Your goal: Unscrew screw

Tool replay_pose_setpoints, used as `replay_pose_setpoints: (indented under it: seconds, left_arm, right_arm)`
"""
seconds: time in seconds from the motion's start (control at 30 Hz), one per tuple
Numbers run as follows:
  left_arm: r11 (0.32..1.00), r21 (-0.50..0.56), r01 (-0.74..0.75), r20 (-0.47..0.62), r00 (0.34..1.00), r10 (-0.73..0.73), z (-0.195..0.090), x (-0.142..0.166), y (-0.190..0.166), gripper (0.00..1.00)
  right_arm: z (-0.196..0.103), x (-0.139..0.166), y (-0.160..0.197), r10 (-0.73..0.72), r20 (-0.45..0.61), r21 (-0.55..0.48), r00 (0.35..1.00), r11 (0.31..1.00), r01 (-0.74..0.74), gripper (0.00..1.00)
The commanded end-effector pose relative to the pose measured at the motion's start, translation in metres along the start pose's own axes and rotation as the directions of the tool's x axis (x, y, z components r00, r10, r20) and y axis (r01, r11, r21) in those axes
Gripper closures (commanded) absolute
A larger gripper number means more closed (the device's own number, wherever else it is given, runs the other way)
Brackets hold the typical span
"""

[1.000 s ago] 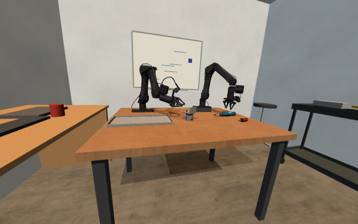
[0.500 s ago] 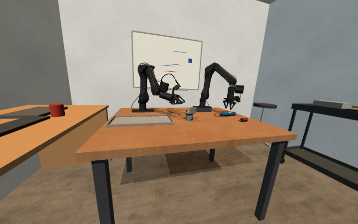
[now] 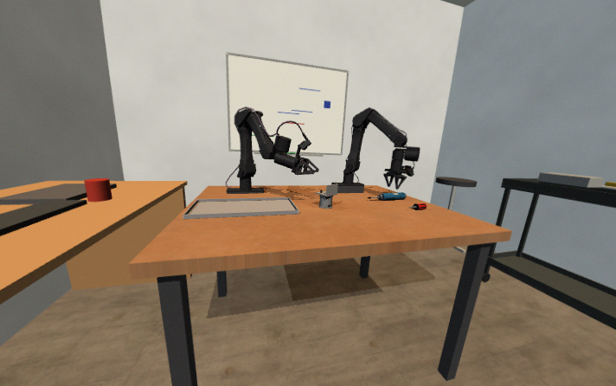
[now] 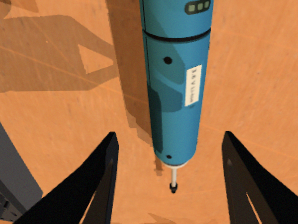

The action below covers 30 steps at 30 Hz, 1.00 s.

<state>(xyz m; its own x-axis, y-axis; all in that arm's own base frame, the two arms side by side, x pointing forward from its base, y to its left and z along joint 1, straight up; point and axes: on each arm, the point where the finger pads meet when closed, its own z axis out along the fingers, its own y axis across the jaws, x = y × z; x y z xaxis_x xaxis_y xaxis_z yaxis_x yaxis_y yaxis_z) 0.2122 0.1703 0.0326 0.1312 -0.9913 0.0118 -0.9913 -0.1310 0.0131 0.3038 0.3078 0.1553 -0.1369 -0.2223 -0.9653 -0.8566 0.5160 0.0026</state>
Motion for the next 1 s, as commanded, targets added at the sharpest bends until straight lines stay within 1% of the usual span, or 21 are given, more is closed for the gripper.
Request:
replay_pose_setpoints:
  seconds: [0.0, 0.2, 0.27, 0.37, 0.4, 0.47, 0.77, 0.8, 0.93, 0.97]
  left_arm:
    - [0.999, 0.042, 0.005, 0.04, 0.999, -0.006, -0.018, -0.01, -0.009, 0.35]
    - [0.999, 0.042, 0.005, 0.04, 0.999, -0.006, -0.018, -0.01, -0.009, 0.35]
    - [0.999, 0.042, 0.005, 0.04, 0.999, -0.006, -0.018, -0.01, -0.009, 0.35]
    - [0.999, 0.042, 0.005, 0.04, 0.999, -0.006, -0.018, -0.01, -0.009, 0.35]
    - [0.999, 0.042, 0.005, 0.04, 0.999, -0.006, -0.018, -0.01, -0.009, 0.35]
    - [0.999, 0.042, 0.005, 0.04, 0.999, -0.006, -0.018, -0.01, -0.009, 0.35]
    - [0.999, 0.042, 0.005, 0.04, 0.999, -0.006, -0.018, -0.01, -0.009, 0.35]
    - [0.999, 0.042, 0.005, 0.04, 0.999, -0.006, -0.018, -0.01, -0.009, 0.35]
    - [0.999, 0.042, 0.005, 0.04, 0.999, -0.006, -0.018, -0.01, -0.009, 0.35]
    - [0.999, 0.042, 0.005, 0.04, 0.999, -0.006, -0.018, -0.01, -0.009, 0.35]
  right_arm:
    - [-0.005, -0.026, -0.005, -0.015, 0.025, 0.007, 1.0, 1.0, 0.015, 0.14]
    - [-0.009, -0.041, -0.004, -0.015, 0.025, 0.007, 1.0, 1.0, 0.015, 0.14]
    - [-0.009, -0.041, -0.004, -0.015, 0.025, 0.007, 1.0, 1.0, 0.015, 0.14]
    - [-0.008, -0.037, -0.005, -0.011, 0.015, 0.006, 1.0, 1.0, 0.011, 0.14]
    - [-0.01, -0.024, -0.002, 0.0, -0.011, 0.003, 1.0, 1.0, 0.0, 0.14]
    - [-0.01, -0.043, -0.004, -0.015, 0.025, 0.007, 1.0, 1.0, 0.015, 0.14]
    - [-0.012, -0.051, -0.004, -0.015, 0.025, 0.007, 1.0, 1.0, 0.015, 0.14]
    - [-0.009, -0.037, -0.001, -0.002, 0.0, 0.001, 1.0, 1.0, 0.002, 0.14]
    - [-0.009, -0.037, -0.001, -0.002, 0.0, 0.001, 1.0, 1.0, 0.002, 0.14]
    - [-0.009, -0.052, 0.001, 0.003, 0.017, 0.007, 1.0, 1.0, -0.003, 0.14]
